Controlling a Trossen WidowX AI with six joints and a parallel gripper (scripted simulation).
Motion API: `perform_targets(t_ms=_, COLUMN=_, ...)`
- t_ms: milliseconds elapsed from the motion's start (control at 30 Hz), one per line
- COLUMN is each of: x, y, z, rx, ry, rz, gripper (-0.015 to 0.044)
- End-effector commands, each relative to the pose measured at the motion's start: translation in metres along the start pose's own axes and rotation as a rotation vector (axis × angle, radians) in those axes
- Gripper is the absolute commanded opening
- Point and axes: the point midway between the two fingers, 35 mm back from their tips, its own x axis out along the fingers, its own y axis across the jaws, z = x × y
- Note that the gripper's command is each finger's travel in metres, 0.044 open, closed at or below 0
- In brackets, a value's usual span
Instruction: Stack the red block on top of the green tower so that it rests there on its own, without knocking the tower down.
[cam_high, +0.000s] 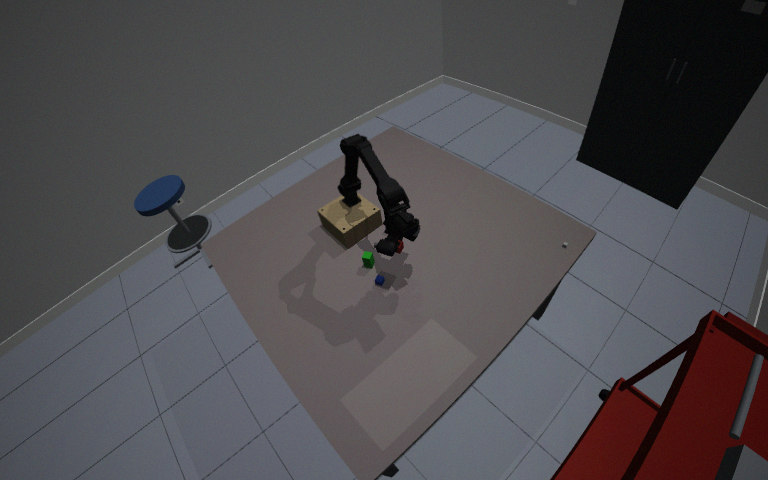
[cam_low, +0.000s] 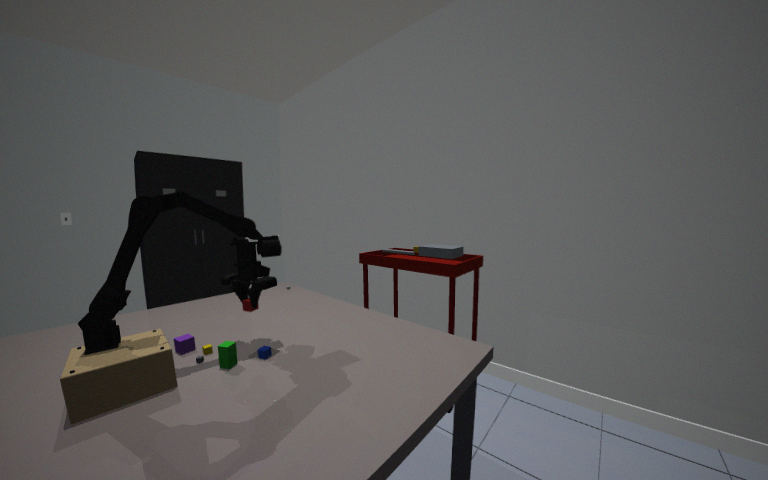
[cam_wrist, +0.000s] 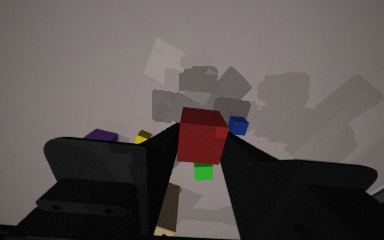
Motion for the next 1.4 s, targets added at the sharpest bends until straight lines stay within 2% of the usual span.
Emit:
perform_targets(t_ms=0, x=0.000, y=-0.012, z=-0.023, rx=0.004, ry=0.001, rz=0.002, gripper=0.0000)
perform_targets(t_ms=533, x=0.003, y=-0.035, z=-0.119, rx=0.004, ry=0.010, rz=0.000, gripper=0.0000)
perform_targets(t_ms=1000, x=0.032, y=-0.033, z=-0.125, rx=0.004, ry=0.010, rz=0.001, gripper=0.0000)
perform_targets(t_ms=1200, x=0.056, y=-0.032, z=-0.125, rx=0.004, ry=0.010, rz=0.001, gripper=0.0000)
perform_targets(t_ms=1367, x=0.056, y=-0.032, z=-0.125, rx=0.004, ry=0.010, rz=0.001, gripper=0.0000)
